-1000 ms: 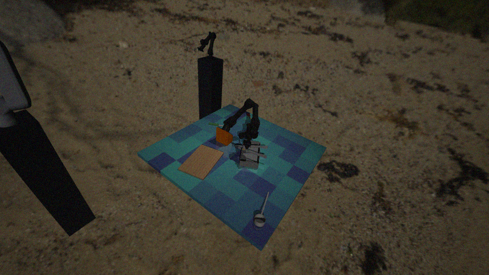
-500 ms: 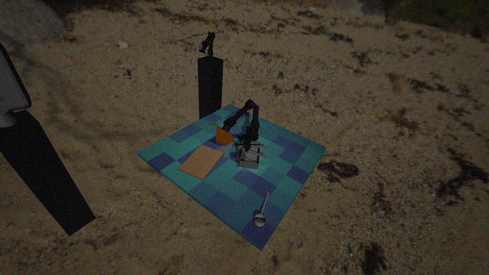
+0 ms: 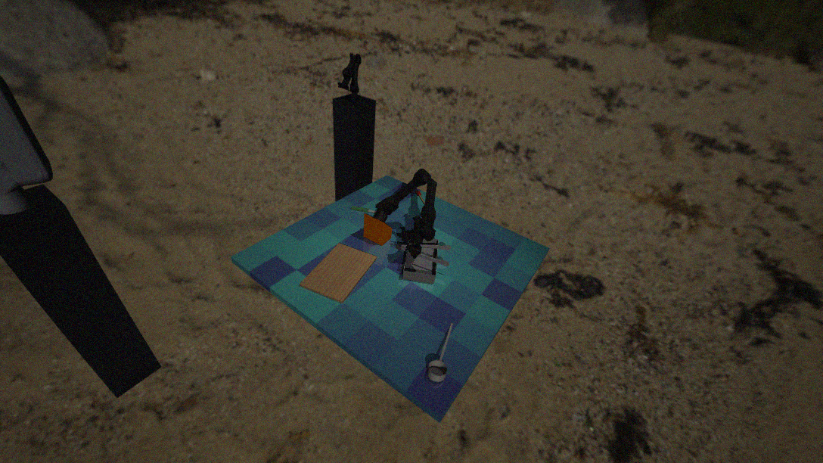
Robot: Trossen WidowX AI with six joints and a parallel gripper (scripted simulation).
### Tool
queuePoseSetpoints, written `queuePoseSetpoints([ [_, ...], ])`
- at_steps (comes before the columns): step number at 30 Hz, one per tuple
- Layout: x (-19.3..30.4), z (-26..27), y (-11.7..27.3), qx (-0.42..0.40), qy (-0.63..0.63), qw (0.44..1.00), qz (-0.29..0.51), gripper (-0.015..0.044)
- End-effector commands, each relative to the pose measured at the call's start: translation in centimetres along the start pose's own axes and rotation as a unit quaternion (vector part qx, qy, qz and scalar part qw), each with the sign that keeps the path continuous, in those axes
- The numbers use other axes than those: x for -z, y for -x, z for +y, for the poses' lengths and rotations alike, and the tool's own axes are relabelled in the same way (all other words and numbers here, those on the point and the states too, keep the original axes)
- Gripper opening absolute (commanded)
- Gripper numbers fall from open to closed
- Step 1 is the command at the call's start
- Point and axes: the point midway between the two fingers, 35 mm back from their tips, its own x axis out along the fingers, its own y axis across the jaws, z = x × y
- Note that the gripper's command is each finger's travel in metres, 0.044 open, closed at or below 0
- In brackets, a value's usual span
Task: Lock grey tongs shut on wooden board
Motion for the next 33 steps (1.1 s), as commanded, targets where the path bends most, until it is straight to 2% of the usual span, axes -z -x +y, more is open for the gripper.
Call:
queuePoseSetpoints([
  [1, -0.2, -0.2, -0.8, 0.004, -0.004, 1.0, 0.0, 0.044],
  [12, -0.3, -0.4, -2.3, 0.006, -0.004, 1.0, 0.0, 0.044],
  [14, -0.1, -0.3, -1.9, 0.003, 0.0, 1.0, 0.0, 0.0387],
  [33, -0.1, -0.3, -1.9, 0.003, 0.0, 1.0, 0.0, 0.0261],
])
